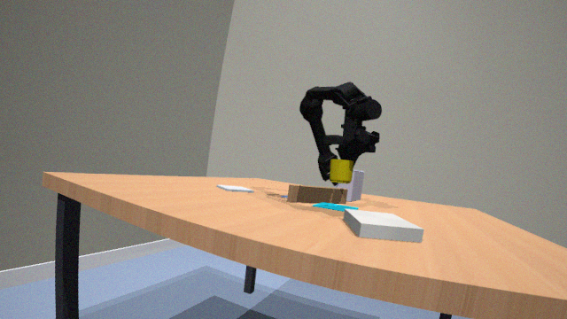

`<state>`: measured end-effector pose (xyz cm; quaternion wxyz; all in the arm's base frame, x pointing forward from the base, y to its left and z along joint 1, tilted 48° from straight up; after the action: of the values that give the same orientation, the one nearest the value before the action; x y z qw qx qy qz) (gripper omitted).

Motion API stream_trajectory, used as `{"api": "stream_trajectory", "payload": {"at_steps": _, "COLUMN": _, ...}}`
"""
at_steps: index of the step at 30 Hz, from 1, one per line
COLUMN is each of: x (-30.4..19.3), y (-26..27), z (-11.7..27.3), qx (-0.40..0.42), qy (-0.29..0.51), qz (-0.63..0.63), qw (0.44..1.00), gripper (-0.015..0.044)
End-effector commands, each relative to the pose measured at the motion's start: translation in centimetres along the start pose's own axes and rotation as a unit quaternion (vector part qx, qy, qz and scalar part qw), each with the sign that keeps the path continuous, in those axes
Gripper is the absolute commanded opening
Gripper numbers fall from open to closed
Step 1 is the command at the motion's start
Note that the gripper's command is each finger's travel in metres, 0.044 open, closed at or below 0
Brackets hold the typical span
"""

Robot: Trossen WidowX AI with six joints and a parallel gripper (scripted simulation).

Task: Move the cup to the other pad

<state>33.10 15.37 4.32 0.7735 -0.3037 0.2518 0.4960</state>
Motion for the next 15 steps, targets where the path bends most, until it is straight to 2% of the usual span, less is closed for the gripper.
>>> {"api": "stream_trajectory", "payload": {"at_steps": 1, "x": -0.1, "y": 0.0, "z": -1.0, "qx": 0.003, "qy": 0.006, "qz": 0.004, "qw": 1.000, "gripper": 0.0000}}
{"api": "stream_trajectory", "payload": {"at_steps": 15, "x": 0.0, "y": 0.0, "z": -2.8, "qx": 0.002, "qy": 0.006, "qz": 0.004, "qw": 1.000, "gripper": 0.0000}}
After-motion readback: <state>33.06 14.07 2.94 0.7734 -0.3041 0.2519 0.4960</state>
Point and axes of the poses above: the point midway between the two fingers, 35 mm back from their tips, its own z axis back along the fingers, its own y axis across the jaws, x = y × z, the point moved 8 cm from there along z, back along the fingers, and after that the axes turned 9 degrees about z, right-handed, at the moved point
